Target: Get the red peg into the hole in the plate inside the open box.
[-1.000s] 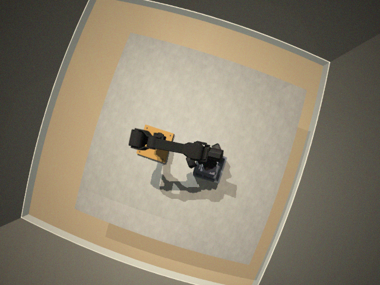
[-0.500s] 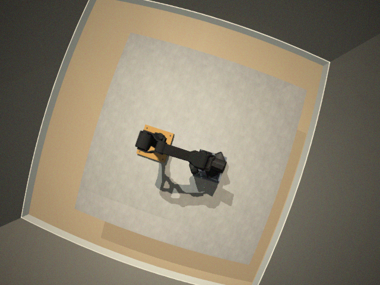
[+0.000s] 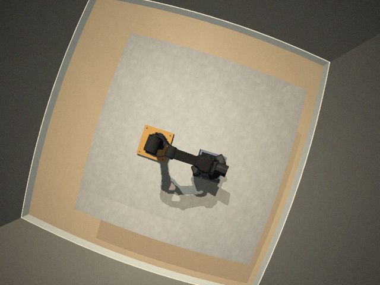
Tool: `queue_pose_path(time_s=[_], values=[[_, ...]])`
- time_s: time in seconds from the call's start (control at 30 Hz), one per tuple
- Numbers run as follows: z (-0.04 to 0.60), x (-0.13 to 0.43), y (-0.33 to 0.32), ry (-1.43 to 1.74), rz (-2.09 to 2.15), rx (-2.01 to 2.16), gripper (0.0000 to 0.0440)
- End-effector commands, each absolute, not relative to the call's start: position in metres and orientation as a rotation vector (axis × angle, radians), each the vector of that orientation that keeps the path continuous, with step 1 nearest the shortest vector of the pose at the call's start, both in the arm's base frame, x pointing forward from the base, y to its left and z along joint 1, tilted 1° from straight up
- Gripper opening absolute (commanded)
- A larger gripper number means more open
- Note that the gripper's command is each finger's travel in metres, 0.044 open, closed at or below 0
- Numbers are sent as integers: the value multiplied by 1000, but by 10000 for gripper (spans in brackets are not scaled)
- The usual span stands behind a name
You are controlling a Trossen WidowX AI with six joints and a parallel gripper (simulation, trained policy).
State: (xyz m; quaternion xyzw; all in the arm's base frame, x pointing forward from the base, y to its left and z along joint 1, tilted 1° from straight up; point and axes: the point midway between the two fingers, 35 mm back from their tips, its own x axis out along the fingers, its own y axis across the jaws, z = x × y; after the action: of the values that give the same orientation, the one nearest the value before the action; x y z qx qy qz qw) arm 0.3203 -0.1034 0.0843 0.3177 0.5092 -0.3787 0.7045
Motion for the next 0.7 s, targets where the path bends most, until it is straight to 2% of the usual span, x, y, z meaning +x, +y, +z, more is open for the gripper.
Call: queue_pose_path(time_s=[0.0, 0.17, 0.67], values=[[82, 323, -106, 1155, -834, 688, 142], [86, 336, -113, 1153, -826, 662, 150], [92, 362, -133, 1195, -799, 627, 125]])
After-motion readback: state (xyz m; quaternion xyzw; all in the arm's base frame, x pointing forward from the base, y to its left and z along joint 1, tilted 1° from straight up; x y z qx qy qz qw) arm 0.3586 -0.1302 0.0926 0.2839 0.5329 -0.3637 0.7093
